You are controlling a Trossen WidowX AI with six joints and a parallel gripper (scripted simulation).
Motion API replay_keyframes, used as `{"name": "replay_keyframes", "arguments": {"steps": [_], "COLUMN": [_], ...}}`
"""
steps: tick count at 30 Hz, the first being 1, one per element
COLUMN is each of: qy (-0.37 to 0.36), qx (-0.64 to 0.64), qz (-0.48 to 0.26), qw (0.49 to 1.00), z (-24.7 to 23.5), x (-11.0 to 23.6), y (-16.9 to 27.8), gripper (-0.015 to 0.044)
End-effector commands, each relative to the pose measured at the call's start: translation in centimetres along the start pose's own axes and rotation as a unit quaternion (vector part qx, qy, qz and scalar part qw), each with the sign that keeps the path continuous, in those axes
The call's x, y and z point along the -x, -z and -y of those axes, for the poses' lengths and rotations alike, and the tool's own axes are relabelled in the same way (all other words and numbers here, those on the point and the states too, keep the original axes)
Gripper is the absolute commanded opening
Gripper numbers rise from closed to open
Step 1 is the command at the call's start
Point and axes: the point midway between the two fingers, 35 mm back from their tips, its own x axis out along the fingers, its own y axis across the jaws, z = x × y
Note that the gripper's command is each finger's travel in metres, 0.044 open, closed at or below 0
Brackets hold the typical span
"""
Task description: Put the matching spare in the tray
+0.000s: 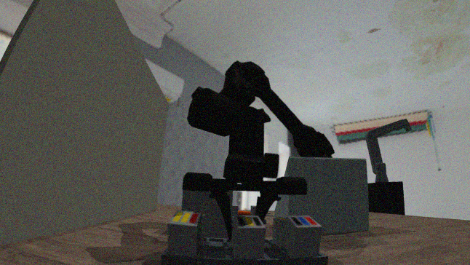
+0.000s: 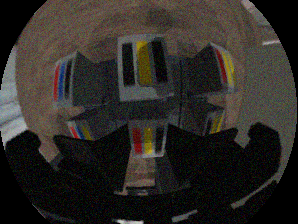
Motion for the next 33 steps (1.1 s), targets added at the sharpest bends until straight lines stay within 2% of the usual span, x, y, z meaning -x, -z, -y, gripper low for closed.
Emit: {"name": "replay_keyframes", "arguments": {"steps": [1,3,7,15,25,33], "qy": [0.0,0.0,0.0,0.0,0.001,0.001], "qx": [0.0,0.0,0.0,0.0,0.003,0.003], "qz": [0.0,0.0,0.0,0.0,0.0,0.0], "qw": [1.0,1.0,1.0,1.0,1.0,1.0], "z": [0.0,0.0,0.0,0.0,0.0,0.0], "x": [0.0,0.0,0.0,0.1,7.5,8.0], "y": [0.0,0.0,0.0,0.0,-0.1,-0.1], "gripper": [0.0109,0.0096,0.0,0.0,0.0,0.0]}}
